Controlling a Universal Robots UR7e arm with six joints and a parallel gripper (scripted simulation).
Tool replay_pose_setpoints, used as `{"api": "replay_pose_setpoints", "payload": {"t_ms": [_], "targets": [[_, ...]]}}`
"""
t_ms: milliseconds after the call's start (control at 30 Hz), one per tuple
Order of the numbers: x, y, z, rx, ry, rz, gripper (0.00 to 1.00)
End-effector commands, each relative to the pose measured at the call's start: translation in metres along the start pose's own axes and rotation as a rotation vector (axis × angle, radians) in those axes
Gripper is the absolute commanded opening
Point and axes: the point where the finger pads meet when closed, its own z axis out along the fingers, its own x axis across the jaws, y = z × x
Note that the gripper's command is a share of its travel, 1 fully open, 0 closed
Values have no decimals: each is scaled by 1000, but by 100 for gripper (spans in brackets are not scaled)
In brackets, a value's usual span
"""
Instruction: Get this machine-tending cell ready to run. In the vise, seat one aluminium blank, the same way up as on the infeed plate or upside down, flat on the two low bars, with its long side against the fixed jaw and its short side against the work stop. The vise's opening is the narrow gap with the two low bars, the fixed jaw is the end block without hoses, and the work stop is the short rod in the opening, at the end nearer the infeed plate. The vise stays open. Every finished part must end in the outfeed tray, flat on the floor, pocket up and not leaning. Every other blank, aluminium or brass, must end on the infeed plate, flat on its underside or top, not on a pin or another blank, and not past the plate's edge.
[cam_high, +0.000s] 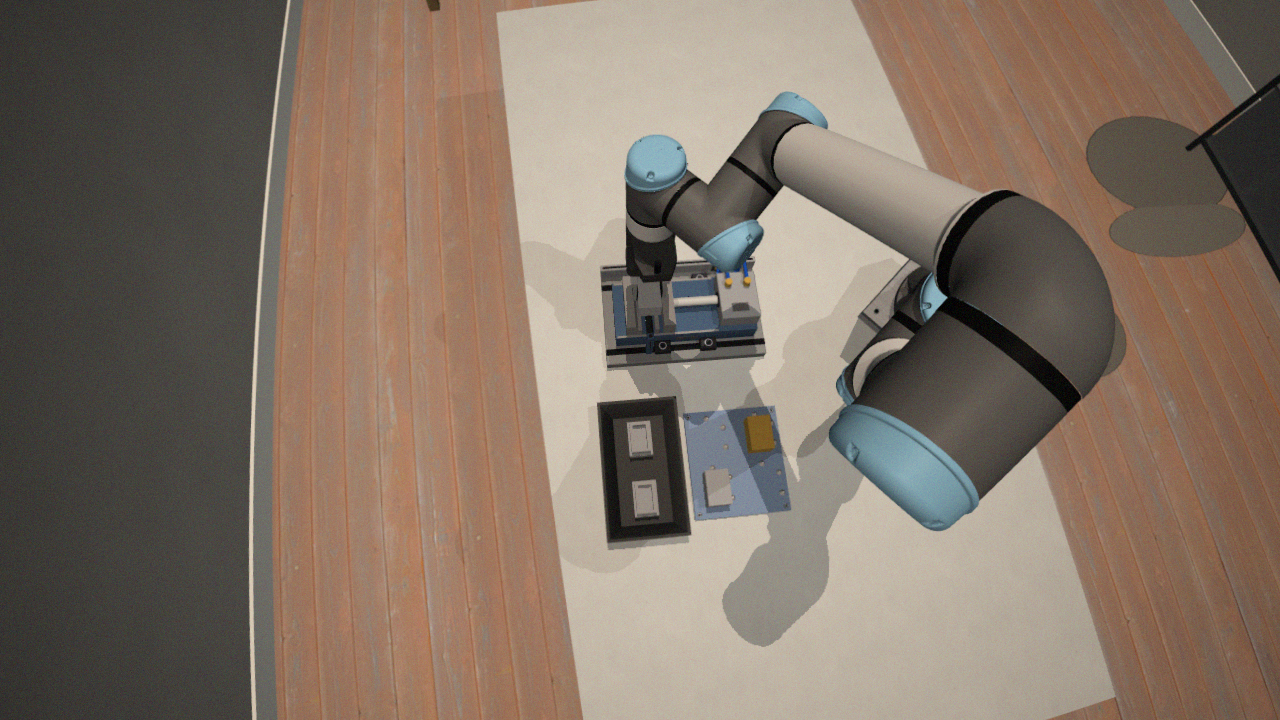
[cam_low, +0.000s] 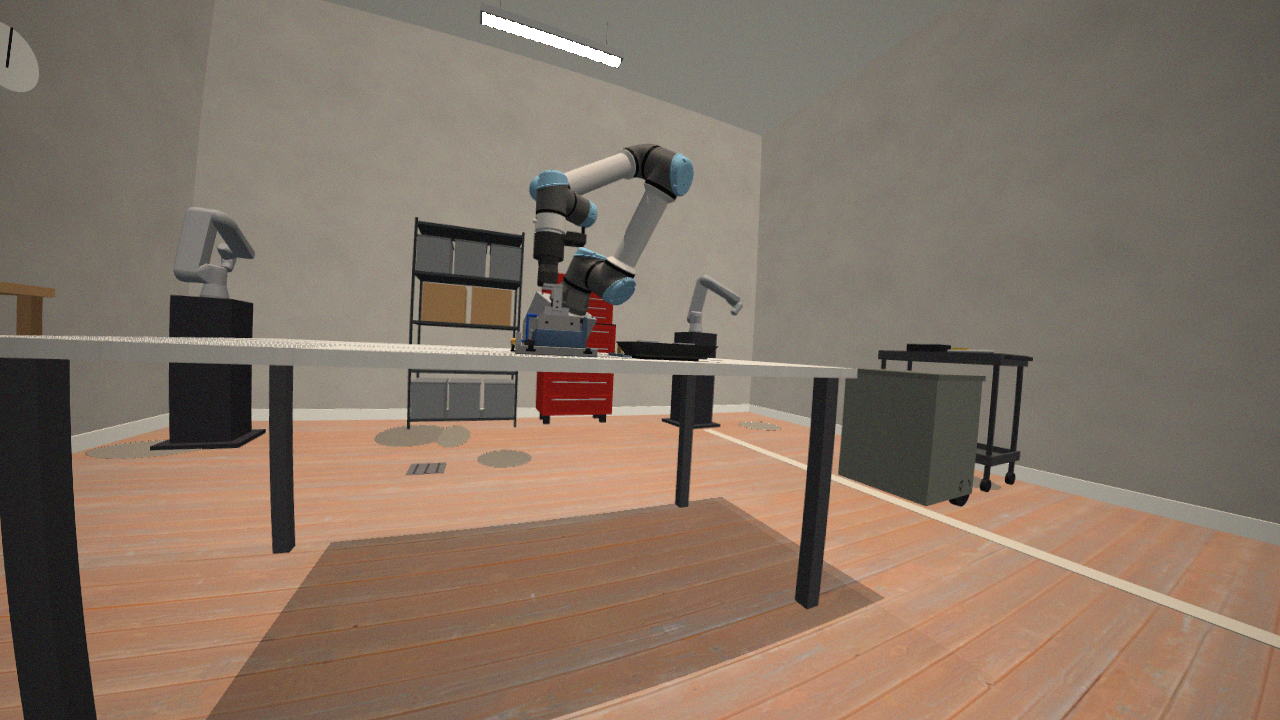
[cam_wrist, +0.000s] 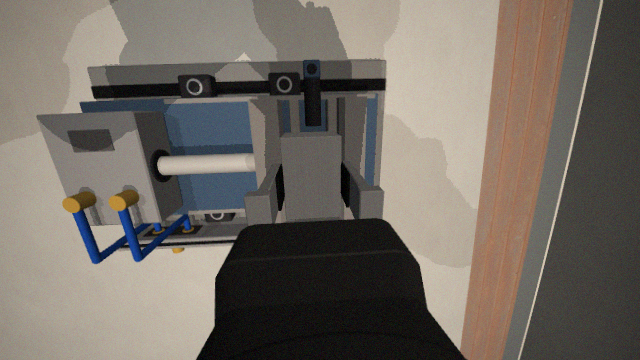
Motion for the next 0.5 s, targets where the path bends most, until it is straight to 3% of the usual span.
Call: {"api": "replay_pose_setpoints", "payload": {"t_ms": [0,467], "targets": [[1,0,0,-1,1,0,0],[2,-3,0,-1,1,0,0]]}}
